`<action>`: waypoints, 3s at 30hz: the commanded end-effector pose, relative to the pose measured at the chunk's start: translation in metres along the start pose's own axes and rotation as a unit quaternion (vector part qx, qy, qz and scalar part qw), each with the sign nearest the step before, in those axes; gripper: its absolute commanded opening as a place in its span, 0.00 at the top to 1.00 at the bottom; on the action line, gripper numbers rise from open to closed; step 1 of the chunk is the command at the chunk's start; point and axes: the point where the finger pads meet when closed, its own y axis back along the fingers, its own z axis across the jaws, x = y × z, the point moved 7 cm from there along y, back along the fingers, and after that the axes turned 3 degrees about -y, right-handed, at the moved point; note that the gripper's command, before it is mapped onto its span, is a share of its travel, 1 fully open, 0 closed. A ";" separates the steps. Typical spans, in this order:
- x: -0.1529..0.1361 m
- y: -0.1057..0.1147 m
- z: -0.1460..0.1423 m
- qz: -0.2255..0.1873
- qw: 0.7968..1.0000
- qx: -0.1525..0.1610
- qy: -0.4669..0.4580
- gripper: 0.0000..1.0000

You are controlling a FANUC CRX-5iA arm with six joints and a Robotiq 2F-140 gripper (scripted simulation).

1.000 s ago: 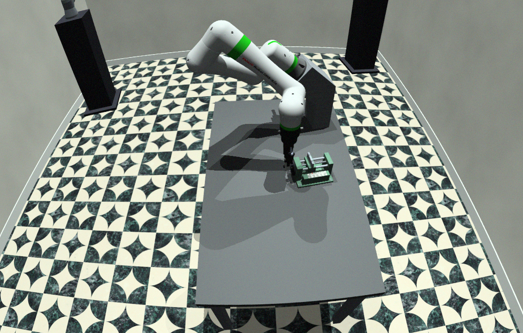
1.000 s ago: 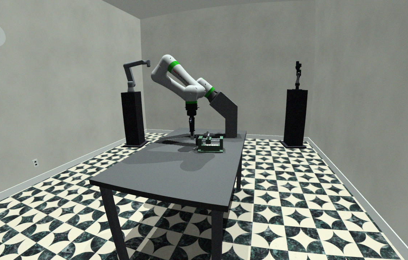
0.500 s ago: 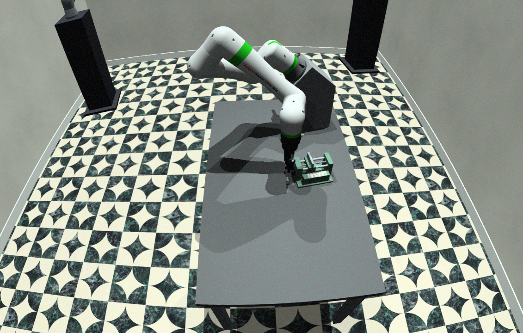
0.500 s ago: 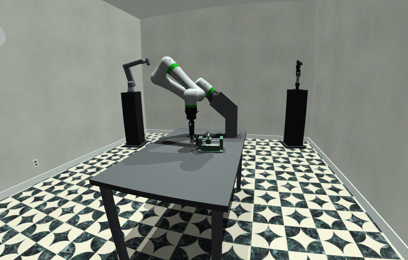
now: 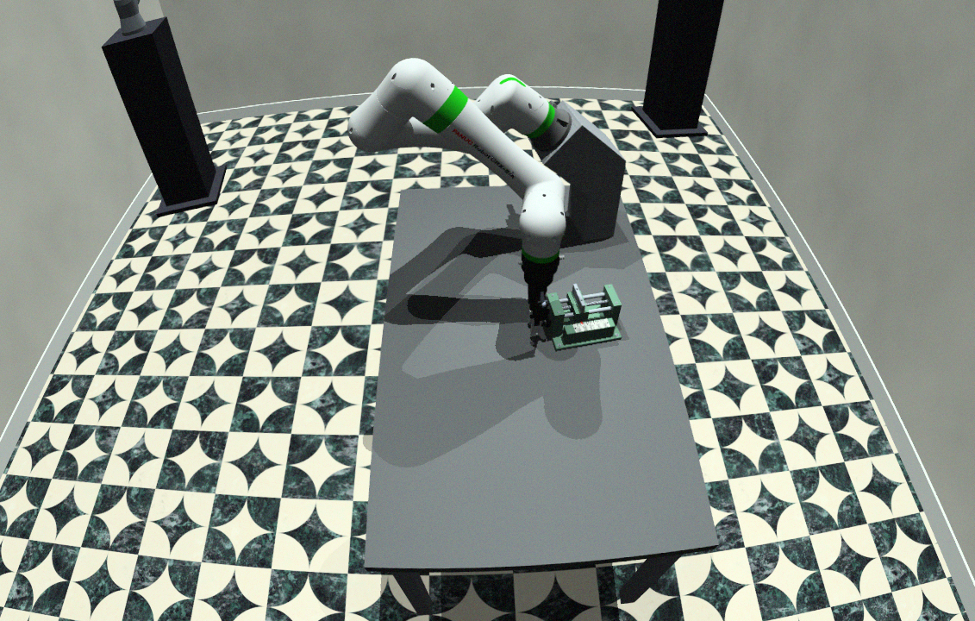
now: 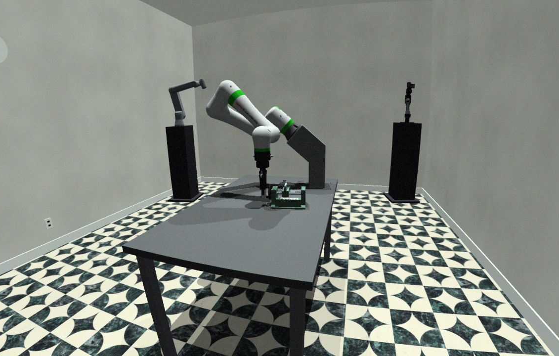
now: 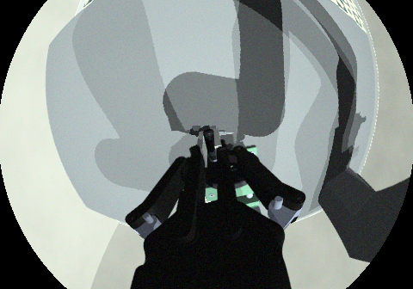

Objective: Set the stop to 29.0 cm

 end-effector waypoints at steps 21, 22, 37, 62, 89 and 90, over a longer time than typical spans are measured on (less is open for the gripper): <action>0.002 0.007 0.049 0.000 1.000 0.000 0.000 0.96; 0.002 0.009 0.050 0.000 1.000 0.000 0.000 0.96; 0.003 0.034 0.053 0.000 1.000 0.000 0.000 0.96; 0.001 0.057 0.017 0.000 1.000 0.000 0.000 0.96; -0.001 0.025 -0.011 0.000 1.000 0.000 0.000 0.96; -0.001 0.023 -0.011 0.000 1.000 0.000 0.000 0.96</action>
